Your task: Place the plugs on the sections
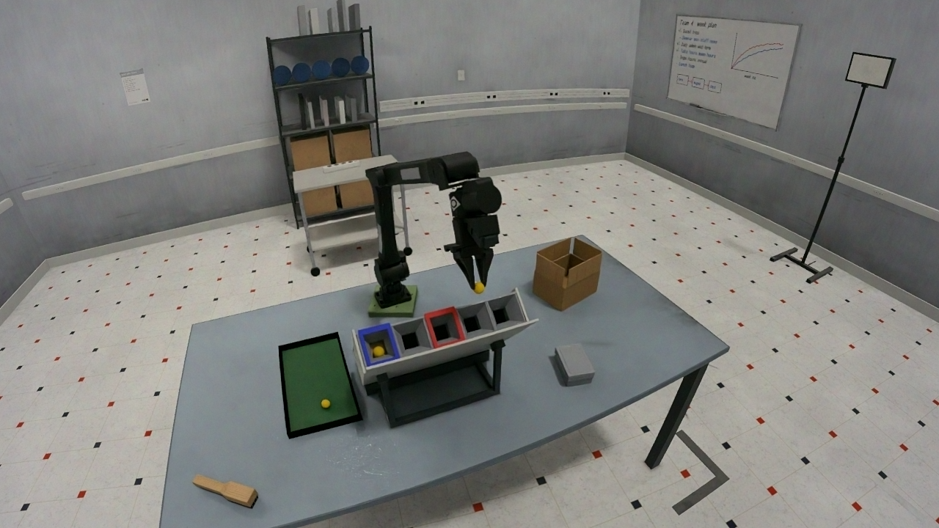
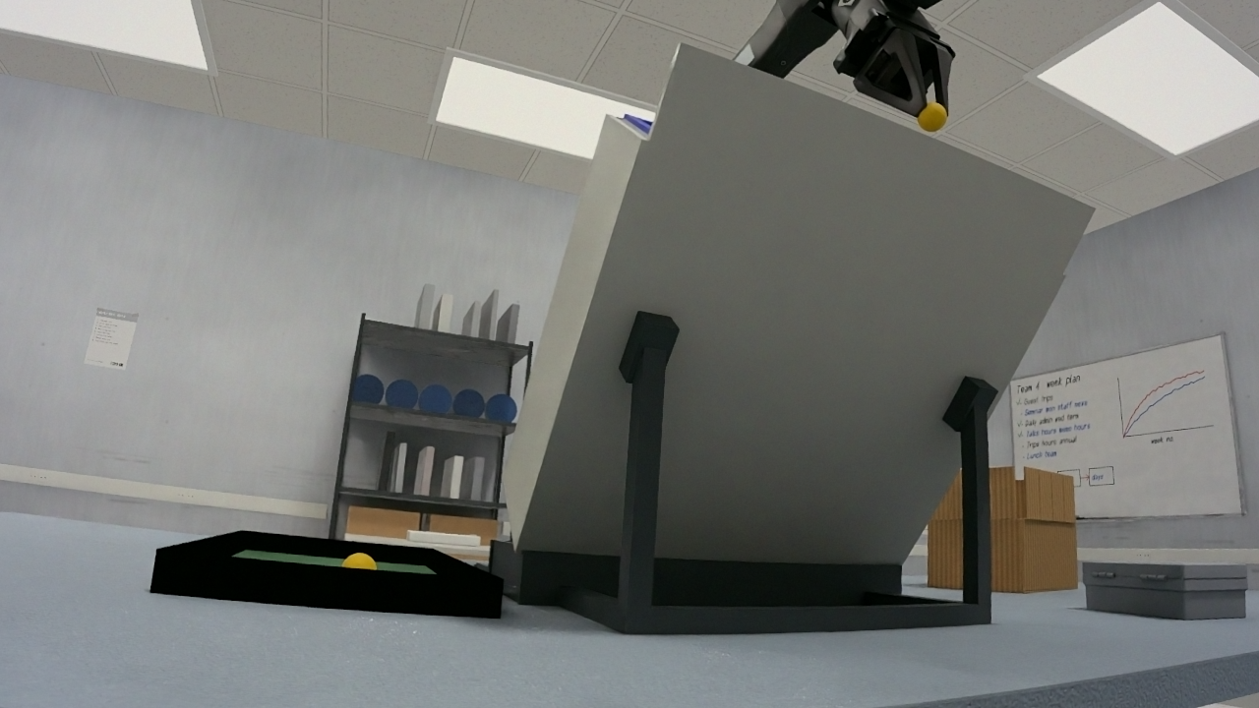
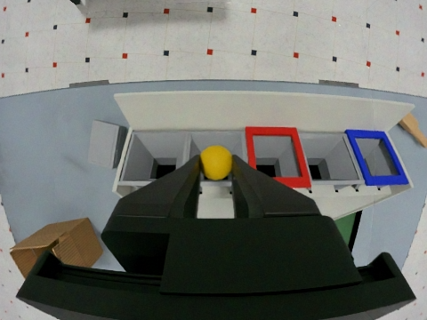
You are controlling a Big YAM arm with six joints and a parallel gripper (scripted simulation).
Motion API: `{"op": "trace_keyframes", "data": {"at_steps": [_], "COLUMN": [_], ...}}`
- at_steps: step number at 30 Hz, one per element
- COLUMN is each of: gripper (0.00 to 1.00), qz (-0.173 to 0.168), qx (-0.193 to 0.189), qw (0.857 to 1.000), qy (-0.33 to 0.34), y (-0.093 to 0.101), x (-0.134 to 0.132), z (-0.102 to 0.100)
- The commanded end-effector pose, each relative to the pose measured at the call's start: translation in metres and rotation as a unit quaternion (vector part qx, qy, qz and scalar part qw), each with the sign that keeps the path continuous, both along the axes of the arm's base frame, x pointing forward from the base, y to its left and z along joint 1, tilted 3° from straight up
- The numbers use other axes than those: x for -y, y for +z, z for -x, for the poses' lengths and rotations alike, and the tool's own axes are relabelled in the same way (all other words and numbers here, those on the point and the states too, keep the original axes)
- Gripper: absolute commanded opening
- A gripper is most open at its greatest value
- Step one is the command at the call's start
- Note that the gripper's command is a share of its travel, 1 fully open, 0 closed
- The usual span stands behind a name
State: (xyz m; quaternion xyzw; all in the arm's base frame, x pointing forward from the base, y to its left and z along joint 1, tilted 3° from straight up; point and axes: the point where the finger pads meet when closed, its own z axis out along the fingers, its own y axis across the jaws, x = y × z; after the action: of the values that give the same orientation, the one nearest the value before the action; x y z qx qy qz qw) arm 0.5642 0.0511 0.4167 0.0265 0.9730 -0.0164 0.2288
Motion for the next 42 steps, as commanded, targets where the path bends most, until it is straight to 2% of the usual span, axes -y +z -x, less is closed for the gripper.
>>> {"op": "trace_keyframes", "data": {"at_steps": [1,3,18,37,38,42], "gripper": [0.00,0.00,0.00,0.00,0.59,0.59], "qz": [0.000,0.000,-0.001,-0.001,-0.001,-0.001], "qx": [0.007,0.007,0.012,0.019,0.016,0.016], "qw": [1.000,1.000,1.000,1.000,1.000,1.000], "qy": [0.000,0.000,0.000,0.002,0.000,0.000], "y": [0.007,0.007,-0.031,-0.033,-0.030,-0.030], "x": [0.004,0.004,0.001,0.001,0.001,0.001], "z": [0.003,0.003,0.006,0.007,0.007,0.007]}}
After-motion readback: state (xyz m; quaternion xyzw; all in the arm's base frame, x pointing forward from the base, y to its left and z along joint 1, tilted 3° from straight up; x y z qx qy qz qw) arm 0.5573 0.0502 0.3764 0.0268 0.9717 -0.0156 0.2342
